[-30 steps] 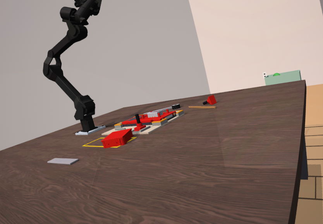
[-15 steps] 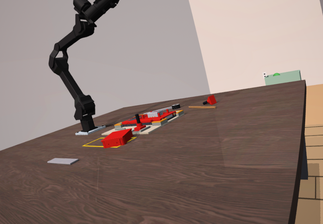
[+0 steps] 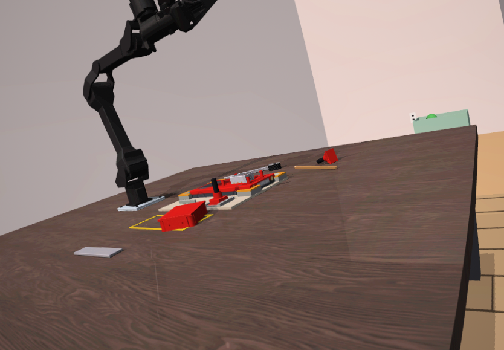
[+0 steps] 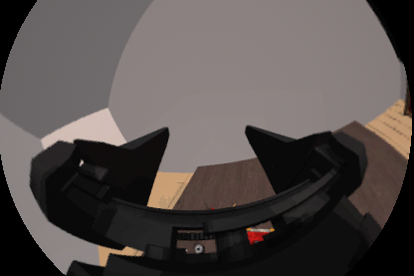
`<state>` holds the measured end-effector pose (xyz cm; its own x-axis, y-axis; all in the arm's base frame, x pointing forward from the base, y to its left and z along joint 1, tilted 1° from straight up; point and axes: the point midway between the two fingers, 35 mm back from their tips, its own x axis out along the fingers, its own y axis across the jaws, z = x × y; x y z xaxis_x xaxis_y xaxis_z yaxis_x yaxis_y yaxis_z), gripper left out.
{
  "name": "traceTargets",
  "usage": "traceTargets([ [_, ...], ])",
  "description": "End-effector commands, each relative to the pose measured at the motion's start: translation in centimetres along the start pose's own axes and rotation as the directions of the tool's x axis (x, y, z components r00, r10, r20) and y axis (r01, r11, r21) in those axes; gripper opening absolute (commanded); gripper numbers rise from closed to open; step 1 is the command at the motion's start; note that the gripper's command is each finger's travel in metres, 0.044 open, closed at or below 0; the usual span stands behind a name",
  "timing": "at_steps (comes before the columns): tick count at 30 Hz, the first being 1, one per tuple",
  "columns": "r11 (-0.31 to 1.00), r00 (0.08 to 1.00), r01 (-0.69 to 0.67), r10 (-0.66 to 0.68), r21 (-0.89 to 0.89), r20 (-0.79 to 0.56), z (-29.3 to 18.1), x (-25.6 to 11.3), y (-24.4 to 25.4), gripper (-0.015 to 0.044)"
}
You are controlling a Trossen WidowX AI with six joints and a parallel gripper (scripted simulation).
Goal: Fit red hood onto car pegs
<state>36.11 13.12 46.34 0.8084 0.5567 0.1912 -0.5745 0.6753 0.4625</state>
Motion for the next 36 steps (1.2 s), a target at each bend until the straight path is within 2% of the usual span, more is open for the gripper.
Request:
traceTargets([
  [1,0.994,0.994,0.101,-0.099,0.049,-0.043,-0.9,0.5,-3.1,0.044],
  [10,0.935,0.933,0.329,-0.3,0.131,-0.2,-4.6,0.9,-9.9,0.044],
  [20,0.766,0.749,0.619,-0.51,0.174,-0.422,-9.9,-1.0,-18.0,0.044],
  [27,0.575,0.541,0.805,-0.61,0.146,-0.579,-13.4,-4.0,-23.0,0.044],
  [36,0.262,0.185,0.965,-0.626,0.019,-0.758,-17.7,-9.9,-27.5,0.044],
])
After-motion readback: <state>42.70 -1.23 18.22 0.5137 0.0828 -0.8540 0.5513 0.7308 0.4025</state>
